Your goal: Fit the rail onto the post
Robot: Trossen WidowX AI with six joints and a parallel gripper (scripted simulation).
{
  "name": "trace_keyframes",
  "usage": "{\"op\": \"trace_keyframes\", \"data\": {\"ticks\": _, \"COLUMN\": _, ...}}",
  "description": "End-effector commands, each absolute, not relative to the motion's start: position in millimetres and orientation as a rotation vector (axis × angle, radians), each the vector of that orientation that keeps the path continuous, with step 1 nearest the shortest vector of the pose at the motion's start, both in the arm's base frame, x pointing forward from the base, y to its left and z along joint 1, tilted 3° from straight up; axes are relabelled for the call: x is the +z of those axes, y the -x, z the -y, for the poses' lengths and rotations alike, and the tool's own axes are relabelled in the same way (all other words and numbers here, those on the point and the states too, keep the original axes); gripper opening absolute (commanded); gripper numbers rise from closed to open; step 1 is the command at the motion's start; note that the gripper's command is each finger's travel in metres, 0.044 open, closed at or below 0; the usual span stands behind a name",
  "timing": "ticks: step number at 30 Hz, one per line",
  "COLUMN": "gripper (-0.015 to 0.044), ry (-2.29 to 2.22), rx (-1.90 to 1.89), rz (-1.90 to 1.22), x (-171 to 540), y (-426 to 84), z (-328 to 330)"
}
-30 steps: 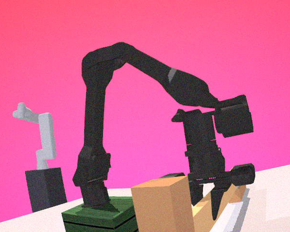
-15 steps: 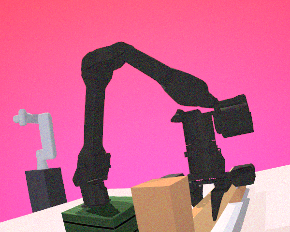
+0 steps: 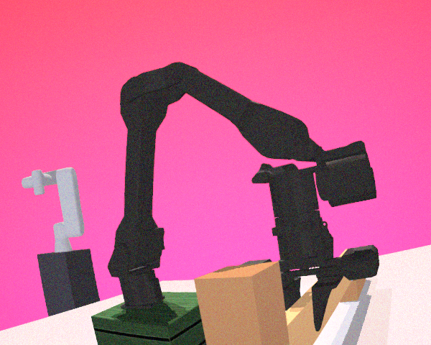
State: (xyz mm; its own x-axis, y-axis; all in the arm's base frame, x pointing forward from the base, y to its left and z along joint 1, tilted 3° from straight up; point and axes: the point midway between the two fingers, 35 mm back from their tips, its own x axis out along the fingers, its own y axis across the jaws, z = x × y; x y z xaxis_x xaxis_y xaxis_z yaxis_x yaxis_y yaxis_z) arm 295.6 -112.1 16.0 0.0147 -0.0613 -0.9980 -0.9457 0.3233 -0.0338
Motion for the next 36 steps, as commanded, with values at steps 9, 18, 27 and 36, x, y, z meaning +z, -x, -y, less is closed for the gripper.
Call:
{"op": "trace_keyframes", "data": {"ticks": 9, "gripper": 0.0, "ry": 1.024, "rx": 0.91, "rz": -1.368, "x": 19.6, "y": -294.6, "z": 116.8}}
{"op": "trace_keyframes", "data": {"ticks": 18, "gripper": 0.0, "ry": 1.024, "rx": 0.91, "rz": -1.369, "x": 20.9, "y": -293.6, "z": 119.0}}
{"op": "trace_keyframes", "data": {"ticks": 27, "gripper": 0.0, "ry": 1.024, "rx": 0.909, "rz": -1.369, "x": 22.2, "y": -292.7, "z": 121.4}}
{"op": "trace_keyframes", "data": {"ticks": 36, "gripper": 0.0, "ry": 1.024, "rx": 0.909, "rz": -1.369, "x": 23.5, "y": -292.1, "z": 124.0}}
